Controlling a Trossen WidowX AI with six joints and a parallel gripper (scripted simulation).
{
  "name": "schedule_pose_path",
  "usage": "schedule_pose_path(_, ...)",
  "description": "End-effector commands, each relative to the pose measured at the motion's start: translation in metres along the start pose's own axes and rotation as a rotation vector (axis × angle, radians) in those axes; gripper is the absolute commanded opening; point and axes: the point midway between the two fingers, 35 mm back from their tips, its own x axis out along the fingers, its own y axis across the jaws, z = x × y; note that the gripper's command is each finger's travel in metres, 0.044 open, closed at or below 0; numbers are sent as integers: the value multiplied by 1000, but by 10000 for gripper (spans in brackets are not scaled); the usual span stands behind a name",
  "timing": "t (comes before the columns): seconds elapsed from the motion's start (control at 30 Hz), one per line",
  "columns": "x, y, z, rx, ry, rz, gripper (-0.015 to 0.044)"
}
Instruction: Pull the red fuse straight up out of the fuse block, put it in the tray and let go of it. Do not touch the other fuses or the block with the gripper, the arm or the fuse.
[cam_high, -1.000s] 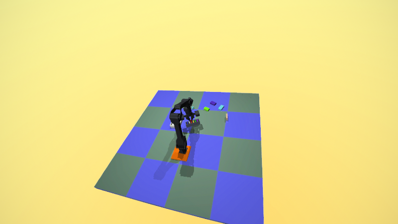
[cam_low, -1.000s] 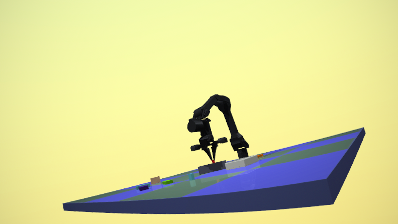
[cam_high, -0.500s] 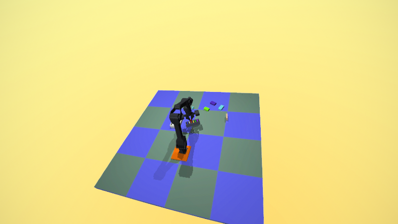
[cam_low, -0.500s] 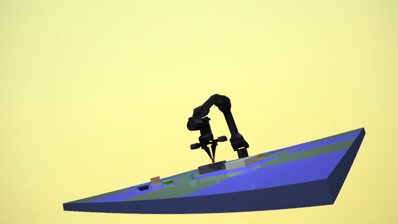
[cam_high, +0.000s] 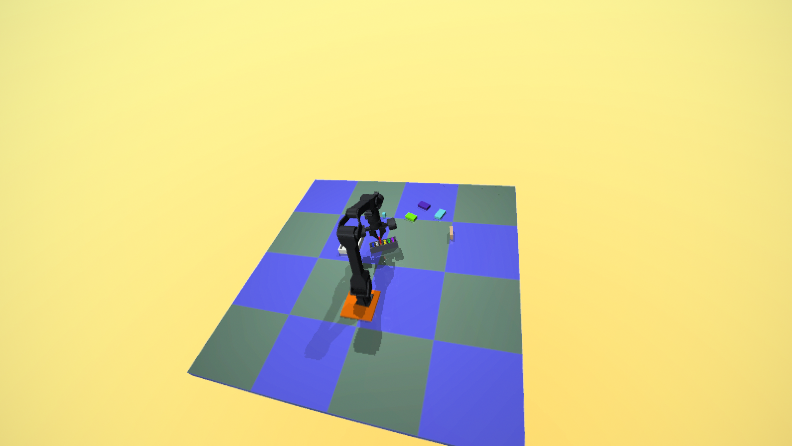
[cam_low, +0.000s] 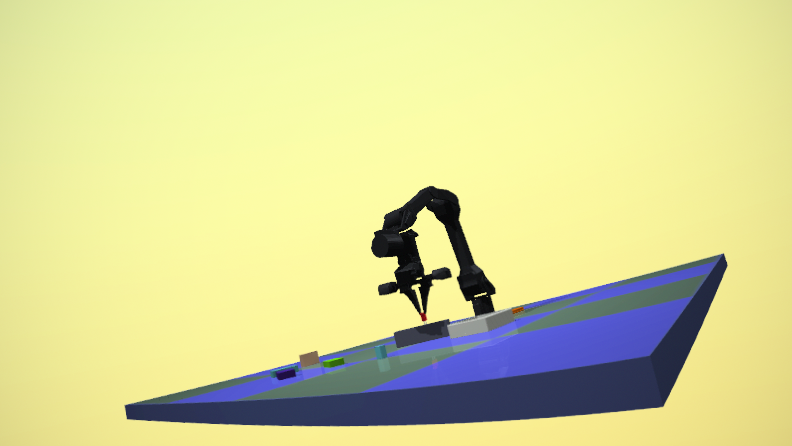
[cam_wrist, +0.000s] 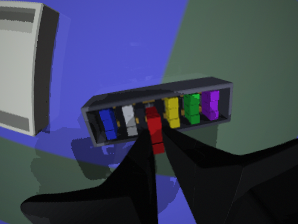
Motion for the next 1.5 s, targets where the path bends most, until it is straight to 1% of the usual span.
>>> schedule_pose_path(0.0,-3,-1,0,0,0,-6,0)
schedule_pose_path(0.3,-8,-1,0,0,0,-6,0)
schedule_pose_path(0.73,-28,0,0,0,0,-6,0)
schedule_pose_path(0.9,-29,0,1,0,0,-6,0)
schedule_pose_path(1.47,-30,80,54,0,-5,2,0)
